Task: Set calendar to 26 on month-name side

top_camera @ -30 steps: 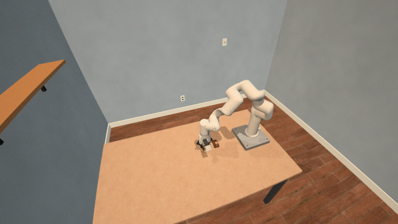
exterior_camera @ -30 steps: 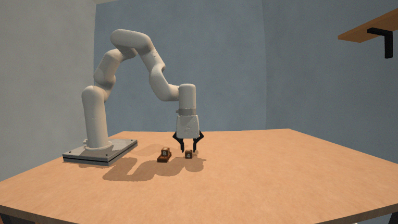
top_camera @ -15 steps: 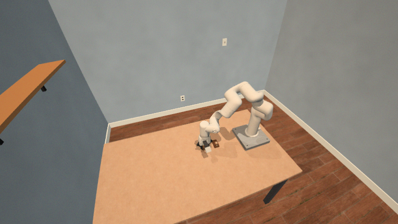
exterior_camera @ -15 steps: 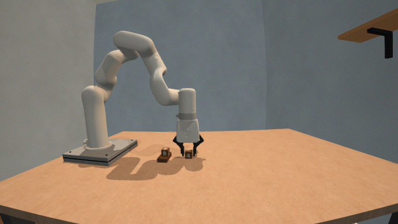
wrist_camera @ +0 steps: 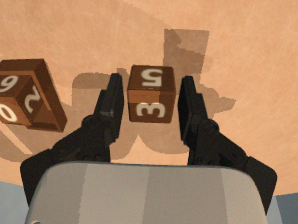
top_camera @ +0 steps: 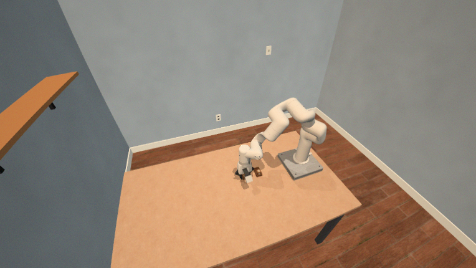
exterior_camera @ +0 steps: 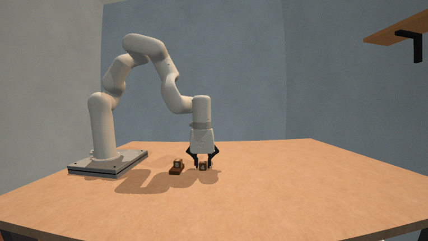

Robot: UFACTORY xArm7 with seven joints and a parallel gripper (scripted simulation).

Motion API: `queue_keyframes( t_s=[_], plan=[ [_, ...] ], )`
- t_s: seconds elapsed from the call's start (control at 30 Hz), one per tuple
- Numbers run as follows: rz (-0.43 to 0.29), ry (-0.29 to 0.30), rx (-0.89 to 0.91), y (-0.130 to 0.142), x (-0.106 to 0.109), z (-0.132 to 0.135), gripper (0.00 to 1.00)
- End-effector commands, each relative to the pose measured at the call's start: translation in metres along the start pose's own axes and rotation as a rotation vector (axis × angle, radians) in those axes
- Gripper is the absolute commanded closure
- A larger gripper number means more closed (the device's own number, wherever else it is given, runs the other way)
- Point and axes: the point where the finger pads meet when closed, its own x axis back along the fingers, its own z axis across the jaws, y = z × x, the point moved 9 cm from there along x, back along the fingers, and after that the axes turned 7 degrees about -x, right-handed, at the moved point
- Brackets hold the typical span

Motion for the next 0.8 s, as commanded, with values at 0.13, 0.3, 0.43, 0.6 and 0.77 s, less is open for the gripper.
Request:
queue_keyframes(
  t_s=[0.13,0.3,0.43,0.6,0.77],
  plan=[
    [0.001,0.004,0.000,-0.0001,0.0015,0.0012,0.51],
    [0.001,0.004,0.000,-0.0001,0.0015,0.0012,0.51],
    [0.001,0.004,0.000,-0.0001,0.0015,0.0012,0.51],
    [0.001,0.004,0.000,-0.0001,0.0015,0.0012,0.51],
    [0.001,0.004,0.000,-0.0001,0.0015,0.0012,0.71]
  ],
)
